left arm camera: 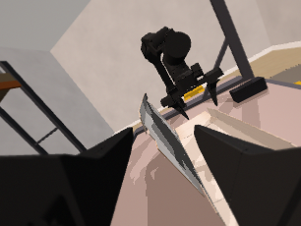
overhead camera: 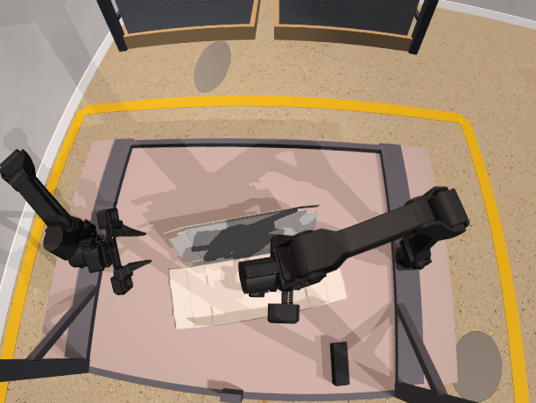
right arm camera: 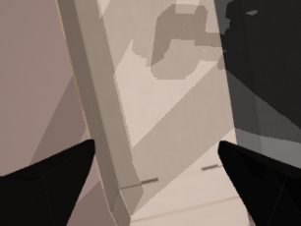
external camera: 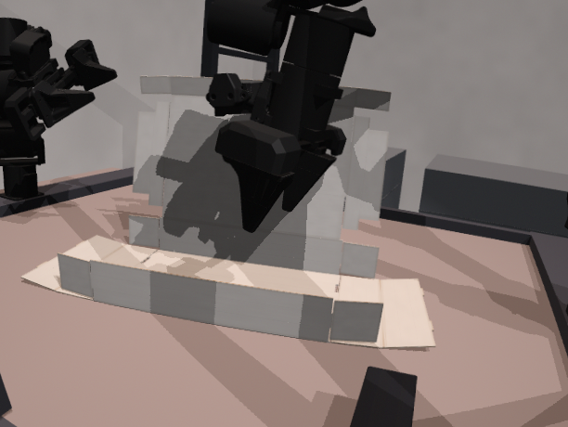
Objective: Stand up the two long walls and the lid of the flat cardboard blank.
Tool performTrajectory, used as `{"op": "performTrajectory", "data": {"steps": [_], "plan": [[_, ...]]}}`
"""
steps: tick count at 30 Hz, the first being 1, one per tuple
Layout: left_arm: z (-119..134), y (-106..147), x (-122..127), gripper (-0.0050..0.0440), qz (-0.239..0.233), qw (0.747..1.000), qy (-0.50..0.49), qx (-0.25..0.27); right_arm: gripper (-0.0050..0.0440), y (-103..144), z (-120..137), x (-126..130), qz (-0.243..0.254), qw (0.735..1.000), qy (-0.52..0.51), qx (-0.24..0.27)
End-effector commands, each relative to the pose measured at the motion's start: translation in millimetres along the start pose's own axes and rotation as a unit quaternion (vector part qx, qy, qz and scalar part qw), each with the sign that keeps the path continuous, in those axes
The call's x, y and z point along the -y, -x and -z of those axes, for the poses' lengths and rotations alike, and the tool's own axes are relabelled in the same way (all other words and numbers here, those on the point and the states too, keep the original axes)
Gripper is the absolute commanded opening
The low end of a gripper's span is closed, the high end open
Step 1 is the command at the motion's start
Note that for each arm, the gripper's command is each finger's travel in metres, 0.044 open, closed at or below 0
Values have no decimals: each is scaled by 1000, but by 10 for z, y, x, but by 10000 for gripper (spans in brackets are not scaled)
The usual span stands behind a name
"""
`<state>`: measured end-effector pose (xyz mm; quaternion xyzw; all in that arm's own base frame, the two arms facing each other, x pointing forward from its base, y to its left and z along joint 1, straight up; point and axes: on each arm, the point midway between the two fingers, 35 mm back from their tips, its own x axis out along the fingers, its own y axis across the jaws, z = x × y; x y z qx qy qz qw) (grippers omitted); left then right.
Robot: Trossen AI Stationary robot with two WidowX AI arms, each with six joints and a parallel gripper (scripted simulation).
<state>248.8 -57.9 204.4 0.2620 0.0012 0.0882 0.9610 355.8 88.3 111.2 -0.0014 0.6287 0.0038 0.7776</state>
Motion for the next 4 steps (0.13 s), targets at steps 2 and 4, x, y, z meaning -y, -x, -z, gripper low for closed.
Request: {"op": "performTrajectory", "data": {"steps": [2,4], "plan": [[-47,-5,-27,278,-4,1000,5,3,440,83,-38,-5,-3,1000,-1,12],[-47,-5,-27,278,-4,1000,5,3,440,83,-38,-5,-3,1000,-1,12]]}}
